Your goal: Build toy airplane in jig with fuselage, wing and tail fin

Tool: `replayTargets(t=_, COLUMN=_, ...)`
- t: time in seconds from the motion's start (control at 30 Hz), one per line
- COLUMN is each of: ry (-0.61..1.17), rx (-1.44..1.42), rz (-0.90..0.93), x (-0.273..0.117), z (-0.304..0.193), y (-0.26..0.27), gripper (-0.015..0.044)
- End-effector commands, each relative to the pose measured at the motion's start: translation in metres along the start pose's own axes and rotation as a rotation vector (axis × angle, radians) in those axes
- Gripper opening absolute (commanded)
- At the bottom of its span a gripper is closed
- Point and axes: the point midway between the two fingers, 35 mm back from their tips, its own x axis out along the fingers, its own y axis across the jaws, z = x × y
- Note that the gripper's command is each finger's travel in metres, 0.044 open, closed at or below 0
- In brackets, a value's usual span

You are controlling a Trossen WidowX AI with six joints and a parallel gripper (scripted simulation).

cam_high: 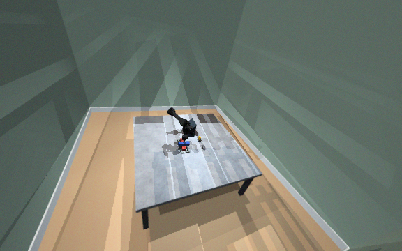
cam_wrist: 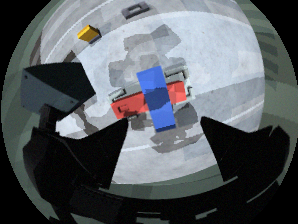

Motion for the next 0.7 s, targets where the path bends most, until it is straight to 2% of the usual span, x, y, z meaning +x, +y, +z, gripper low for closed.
replayTargets(t=0.0, ry=0.001, rx=0.484, rz=0.005, x=0.0002, z=0.0001, y=0.0002, gripper=0.044)
replayTargets(t=0.27, ry=0.002, rx=1.222, rz=0.004, x=0.0024, z=0.0001, y=-0.0005, gripper=0.044)
replayTargets(t=0.67, ry=0.002, rx=1.239, rz=0.004, x=0.0025, z=0.0001, y=-0.0005, gripper=0.044)
